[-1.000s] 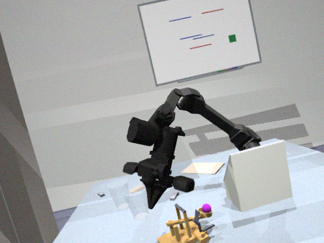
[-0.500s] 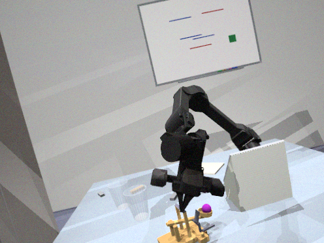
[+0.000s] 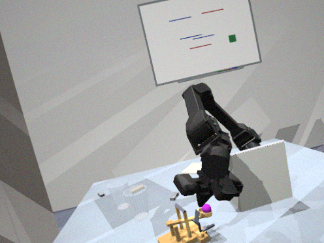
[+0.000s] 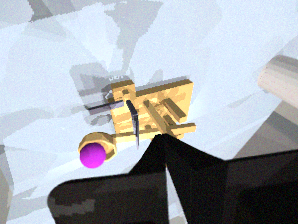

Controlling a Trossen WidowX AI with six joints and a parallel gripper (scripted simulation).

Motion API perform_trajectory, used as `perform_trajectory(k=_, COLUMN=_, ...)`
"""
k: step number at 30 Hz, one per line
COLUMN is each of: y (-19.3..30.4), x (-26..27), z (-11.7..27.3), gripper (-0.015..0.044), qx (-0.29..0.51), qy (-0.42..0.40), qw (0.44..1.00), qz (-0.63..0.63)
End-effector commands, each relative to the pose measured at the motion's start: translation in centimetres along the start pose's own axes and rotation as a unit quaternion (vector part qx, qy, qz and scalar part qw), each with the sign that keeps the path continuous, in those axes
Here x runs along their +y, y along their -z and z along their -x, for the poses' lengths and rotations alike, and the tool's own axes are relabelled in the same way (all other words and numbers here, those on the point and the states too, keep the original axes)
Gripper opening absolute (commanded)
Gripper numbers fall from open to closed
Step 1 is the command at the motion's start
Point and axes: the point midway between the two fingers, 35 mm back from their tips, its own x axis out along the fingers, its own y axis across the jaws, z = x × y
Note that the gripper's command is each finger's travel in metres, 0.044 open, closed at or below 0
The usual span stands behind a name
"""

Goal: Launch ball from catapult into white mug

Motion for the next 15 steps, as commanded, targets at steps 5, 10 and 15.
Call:
perform_trajectory(k=5, y=0.9, x=2.8, z=0.0, gripper=0.0, qx=0.065, qy=0.005, qw=0.99, qz=0.126)
perform_trajectory(k=10, y=1.6, x=4.1, z=0.2, gripper=0.0, qx=0.105, qy=0.008, qw=0.974, qz=0.201)
perform_trajectory(k=15, y=2.3, x=5.1, z=0.4, gripper=0.0, qx=0.142, qy=0.012, qw=0.952, qz=0.272)
